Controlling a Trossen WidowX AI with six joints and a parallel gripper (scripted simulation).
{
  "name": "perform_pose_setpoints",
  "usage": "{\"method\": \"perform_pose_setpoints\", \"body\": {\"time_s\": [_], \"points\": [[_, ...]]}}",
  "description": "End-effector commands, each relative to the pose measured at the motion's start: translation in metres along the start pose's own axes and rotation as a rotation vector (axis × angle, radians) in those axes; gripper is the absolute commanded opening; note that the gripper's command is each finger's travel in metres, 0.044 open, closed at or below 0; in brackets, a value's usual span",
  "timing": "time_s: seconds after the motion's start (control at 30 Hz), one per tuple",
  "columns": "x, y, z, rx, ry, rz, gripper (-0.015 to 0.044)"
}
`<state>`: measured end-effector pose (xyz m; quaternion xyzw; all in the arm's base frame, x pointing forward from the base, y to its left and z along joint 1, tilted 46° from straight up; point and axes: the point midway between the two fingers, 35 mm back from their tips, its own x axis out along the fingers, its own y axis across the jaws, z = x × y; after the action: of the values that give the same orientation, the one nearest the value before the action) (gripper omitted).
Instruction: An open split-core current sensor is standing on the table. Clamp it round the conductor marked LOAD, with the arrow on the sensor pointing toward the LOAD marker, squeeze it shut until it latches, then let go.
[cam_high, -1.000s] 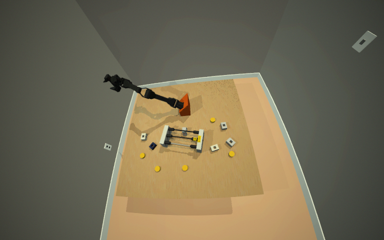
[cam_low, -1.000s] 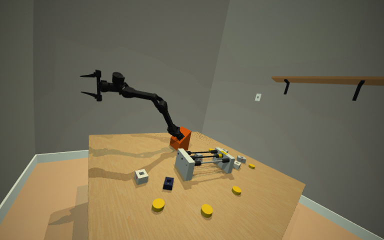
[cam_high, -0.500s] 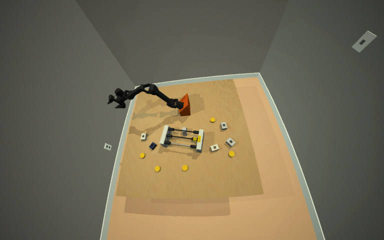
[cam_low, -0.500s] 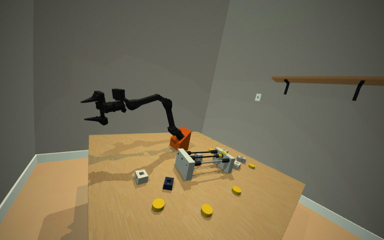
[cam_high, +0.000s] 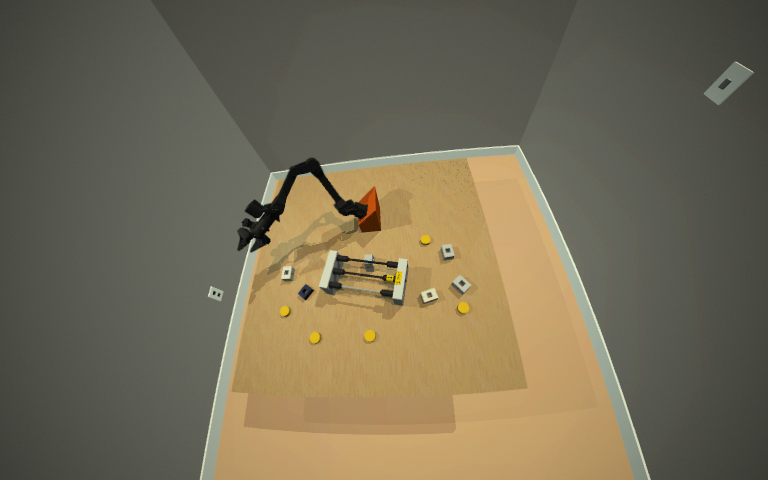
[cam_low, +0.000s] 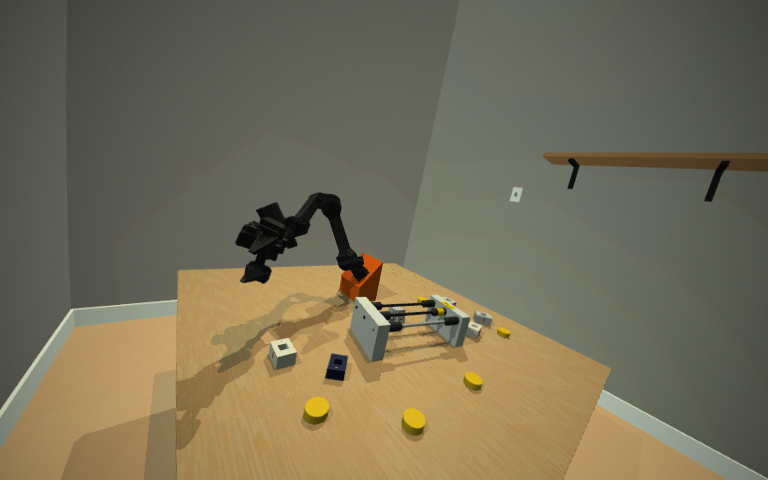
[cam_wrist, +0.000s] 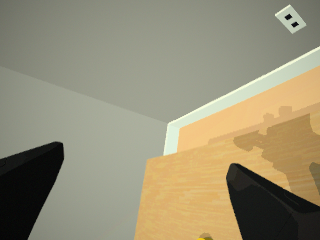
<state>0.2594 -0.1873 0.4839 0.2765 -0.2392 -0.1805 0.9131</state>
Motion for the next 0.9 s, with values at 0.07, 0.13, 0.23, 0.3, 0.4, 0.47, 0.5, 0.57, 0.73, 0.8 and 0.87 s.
{"method": "perform_pose_setpoints", "body": {"time_s": [0.07, 0.13, 0.23, 0.3, 0.4, 0.47, 0.5, 0.57, 0.73, 0.8, 0.87], "points": [[-0.021, 0.025, -0.098, -0.205, 0.201, 0.106, 0.044], [-0.033, 0.035, -0.131, -0.283, 0.266, 0.158, 0.044], [-0.058, 0.048, -0.177, -0.406, 0.356, 0.252, 0.044], [-0.078, 0.057, -0.206, -0.493, 0.409, 0.325, 0.044], [-0.095, 0.062, -0.227, -0.559, 0.445, 0.385, 0.044], [-0.095, 0.062, -0.227, -0.559, 0.445, 0.385, 0.044], [-0.095, 0.062, -0.227, -0.559, 0.445, 0.385, 0.044], [-0.095, 0.062, -0.227, -0.559, 0.445, 0.385, 0.044], [-0.094, 0.064, -0.286, -0.578, 0.663, 0.342, 0.044], [-0.1, 0.065, -0.319, -0.606, 0.783, 0.317, 0.044], [-0.11, 0.066, -0.352, -0.648, 0.897, 0.293, 0.044]]}}
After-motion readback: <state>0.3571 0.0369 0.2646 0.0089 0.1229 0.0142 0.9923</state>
